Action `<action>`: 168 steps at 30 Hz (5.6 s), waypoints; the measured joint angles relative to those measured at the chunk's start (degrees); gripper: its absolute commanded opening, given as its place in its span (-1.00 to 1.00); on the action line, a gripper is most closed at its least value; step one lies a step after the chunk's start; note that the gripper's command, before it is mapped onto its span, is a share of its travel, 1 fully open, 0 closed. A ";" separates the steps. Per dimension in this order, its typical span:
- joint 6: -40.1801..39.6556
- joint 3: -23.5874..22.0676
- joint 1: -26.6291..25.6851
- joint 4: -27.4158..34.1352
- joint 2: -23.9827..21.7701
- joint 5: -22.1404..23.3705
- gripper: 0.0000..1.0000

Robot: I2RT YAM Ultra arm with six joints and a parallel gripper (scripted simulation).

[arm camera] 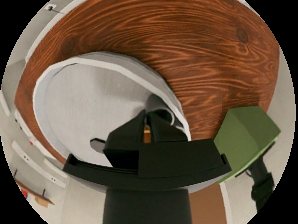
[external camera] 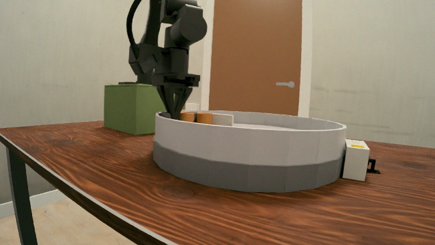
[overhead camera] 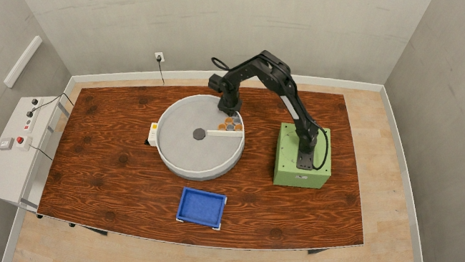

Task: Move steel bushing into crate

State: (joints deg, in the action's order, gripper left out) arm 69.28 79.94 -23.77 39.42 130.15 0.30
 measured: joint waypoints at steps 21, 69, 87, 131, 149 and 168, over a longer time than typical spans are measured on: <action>0.00 0.00 0.00 0.00 0.00 0.00 -1.00; 0.00 4.68 0.00 11.54 -7.02 -0.04 -1.00; 0.00 4.66 0.00 12.68 -7.02 -0.04 -1.00; 4.31 0.70 7.93 11.69 -9.18 -0.15 -1.00; 16.37 0.15 27.61 11.41 -9.88 -0.22 -1.00; 31.36 23.02 51.10 17.57 4.15 -0.26 -1.00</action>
State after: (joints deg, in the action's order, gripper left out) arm 100.64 102.96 27.33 56.99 134.30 0.03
